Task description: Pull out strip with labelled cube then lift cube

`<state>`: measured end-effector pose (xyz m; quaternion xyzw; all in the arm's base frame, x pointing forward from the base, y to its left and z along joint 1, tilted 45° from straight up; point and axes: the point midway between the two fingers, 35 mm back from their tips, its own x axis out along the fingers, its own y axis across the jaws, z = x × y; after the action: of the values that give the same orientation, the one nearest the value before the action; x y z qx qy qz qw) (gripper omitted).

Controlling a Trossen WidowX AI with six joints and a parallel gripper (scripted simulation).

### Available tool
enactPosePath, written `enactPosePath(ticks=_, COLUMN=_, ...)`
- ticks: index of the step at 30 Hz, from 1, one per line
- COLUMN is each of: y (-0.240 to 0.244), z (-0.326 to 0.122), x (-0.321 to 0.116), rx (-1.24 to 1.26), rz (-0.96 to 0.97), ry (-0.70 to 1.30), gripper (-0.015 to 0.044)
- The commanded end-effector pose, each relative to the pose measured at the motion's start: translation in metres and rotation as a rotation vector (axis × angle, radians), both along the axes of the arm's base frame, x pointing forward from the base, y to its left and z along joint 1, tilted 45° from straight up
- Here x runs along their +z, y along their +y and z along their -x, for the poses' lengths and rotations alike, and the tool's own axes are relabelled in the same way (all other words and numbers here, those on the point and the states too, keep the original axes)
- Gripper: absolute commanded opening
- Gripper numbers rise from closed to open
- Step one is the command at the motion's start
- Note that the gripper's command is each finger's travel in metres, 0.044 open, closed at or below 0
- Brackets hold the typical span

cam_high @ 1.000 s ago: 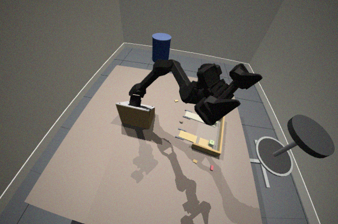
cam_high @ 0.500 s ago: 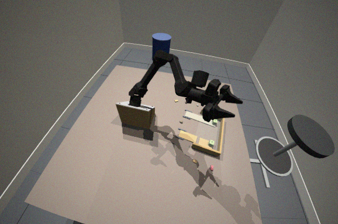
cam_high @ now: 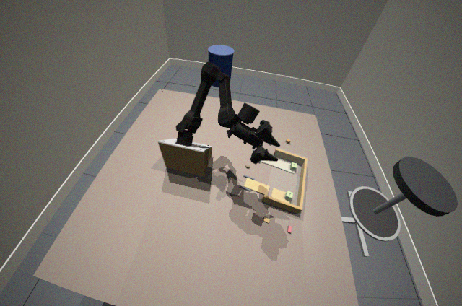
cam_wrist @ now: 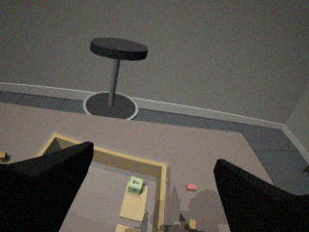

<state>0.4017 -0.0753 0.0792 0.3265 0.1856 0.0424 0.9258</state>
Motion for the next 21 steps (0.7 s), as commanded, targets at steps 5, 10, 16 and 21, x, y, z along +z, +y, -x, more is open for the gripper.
enactPosePath(ticks=5, y=0.096, z=0.093, x=-0.024, rx=0.349, rz=-0.087, ry=0.072, gripper=0.04)
enactPosePath(ticks=10, y=0.098, z=0.095, x=-0.025, rx=0.356, rz=-0.09, ry=0.073, gripper=0.04)
enactPosePath(ticks=16, y=0.098, z=0.095, x=-0.025, rx=0.356, rz=-0.09, ry=0.073, gripper=0.04)
enactPosePath(ticks=21, y=0.098, z=0.095, x=-0.025, rx=0.356, rz=-0.09, ry=0.073, gripper=0.04)
